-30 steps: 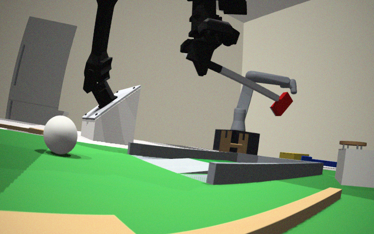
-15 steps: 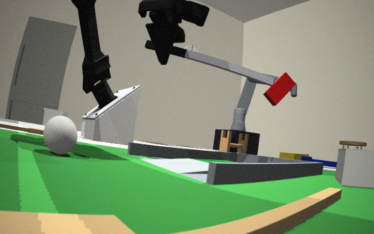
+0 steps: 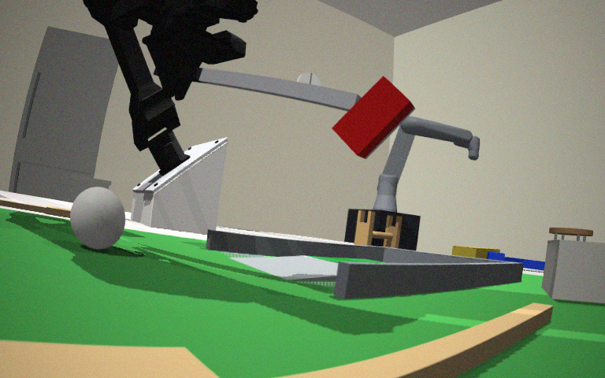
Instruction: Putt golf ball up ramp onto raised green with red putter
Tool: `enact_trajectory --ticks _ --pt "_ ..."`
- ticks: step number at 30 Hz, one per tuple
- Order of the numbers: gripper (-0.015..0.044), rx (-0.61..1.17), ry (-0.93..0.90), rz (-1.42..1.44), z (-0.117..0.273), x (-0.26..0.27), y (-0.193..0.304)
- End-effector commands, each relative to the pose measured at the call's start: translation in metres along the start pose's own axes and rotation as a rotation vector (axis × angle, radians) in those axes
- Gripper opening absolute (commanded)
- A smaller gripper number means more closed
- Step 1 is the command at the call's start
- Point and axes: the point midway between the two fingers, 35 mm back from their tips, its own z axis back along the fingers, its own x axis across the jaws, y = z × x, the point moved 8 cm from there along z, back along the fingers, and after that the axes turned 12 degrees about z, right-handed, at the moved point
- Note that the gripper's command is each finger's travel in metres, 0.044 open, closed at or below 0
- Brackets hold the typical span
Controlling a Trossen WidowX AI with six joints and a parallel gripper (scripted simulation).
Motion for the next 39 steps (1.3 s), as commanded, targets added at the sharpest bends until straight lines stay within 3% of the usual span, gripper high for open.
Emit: enact_trajectory --ticks 1,19,39 --pt "0.0 -0.003 0.021 -0.106 0.002 -0.012 0.024" --pt "0.0 0.049 0.115 -0.538 0.004 -0.036 0.129" --pt "0.0 0.05 0.119 -0.543 -0.037 -0.039 0.134"
